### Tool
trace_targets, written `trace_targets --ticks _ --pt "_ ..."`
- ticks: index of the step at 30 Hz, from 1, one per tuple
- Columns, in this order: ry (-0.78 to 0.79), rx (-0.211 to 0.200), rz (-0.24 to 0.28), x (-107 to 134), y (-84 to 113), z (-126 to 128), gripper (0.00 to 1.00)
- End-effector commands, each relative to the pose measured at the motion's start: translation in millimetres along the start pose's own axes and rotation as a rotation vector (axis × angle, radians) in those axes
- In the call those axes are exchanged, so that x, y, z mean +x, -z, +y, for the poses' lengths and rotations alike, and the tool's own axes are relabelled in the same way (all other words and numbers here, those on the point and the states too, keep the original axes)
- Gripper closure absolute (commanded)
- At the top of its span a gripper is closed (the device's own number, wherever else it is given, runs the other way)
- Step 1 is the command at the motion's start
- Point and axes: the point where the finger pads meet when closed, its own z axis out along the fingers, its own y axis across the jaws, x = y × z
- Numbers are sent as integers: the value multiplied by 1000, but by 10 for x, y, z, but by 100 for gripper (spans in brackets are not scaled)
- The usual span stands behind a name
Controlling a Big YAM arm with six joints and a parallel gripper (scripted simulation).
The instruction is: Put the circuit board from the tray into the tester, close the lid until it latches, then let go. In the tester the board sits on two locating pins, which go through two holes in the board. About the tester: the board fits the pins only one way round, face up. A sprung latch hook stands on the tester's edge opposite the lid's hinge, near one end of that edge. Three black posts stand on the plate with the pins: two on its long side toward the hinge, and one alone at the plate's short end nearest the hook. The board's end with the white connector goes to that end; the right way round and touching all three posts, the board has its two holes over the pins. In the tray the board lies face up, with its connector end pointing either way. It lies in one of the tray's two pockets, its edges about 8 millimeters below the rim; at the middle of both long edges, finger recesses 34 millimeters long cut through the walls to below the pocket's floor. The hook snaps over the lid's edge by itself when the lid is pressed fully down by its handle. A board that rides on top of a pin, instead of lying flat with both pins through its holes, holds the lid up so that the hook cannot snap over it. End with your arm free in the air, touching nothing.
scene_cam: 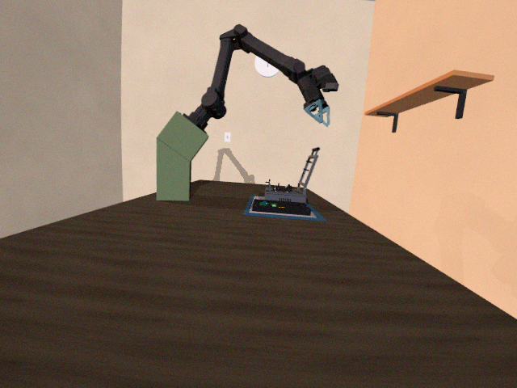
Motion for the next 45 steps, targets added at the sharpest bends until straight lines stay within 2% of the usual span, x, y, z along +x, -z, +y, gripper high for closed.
trace_targets --ticks 1,2,13,16,18,19,30,33,40,41,45 --pt "-92 26 22 26 -18 -128 0" --pt "-165 48 66 156 -18 -265 0" --pt "-474 150 231 710 53 -772 0" --pt "-562 180 272 861 93 -889 0" --pt "-562 180 272 861 93 -889 0" --pt "-638 206 305 985 132 -977 0" --pt "-954 319 429 1484 334 -1268 0" --pt "-1003 337 446 1556 369 -1301 0" --pt "-999 326 440 1474 364 -1250 0" --pt "-997 324 438 1461 362 -1243 8" --pt "-992 319 434 1427 357 -1225 8"
